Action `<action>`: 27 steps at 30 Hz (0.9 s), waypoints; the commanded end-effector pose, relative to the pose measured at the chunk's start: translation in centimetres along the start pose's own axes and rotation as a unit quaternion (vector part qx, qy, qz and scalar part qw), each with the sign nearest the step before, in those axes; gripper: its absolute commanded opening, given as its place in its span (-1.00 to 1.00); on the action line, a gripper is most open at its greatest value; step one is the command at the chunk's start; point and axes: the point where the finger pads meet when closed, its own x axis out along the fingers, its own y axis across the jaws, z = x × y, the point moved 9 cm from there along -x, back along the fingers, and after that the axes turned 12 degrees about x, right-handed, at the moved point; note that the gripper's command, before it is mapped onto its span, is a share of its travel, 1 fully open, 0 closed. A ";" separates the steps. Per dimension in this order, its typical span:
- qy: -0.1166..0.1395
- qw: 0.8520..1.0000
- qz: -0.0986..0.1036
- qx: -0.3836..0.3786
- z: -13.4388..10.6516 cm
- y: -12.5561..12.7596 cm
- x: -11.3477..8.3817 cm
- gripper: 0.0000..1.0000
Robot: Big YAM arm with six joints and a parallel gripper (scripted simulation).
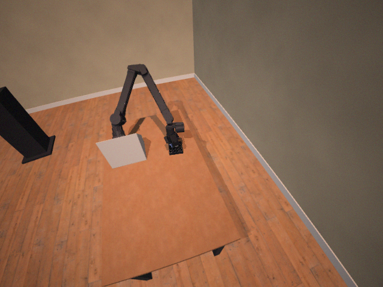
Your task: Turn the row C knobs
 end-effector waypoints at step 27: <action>-0.001 1.000 0.010 -0.007 -0.7 1.6 -0.5 -0.61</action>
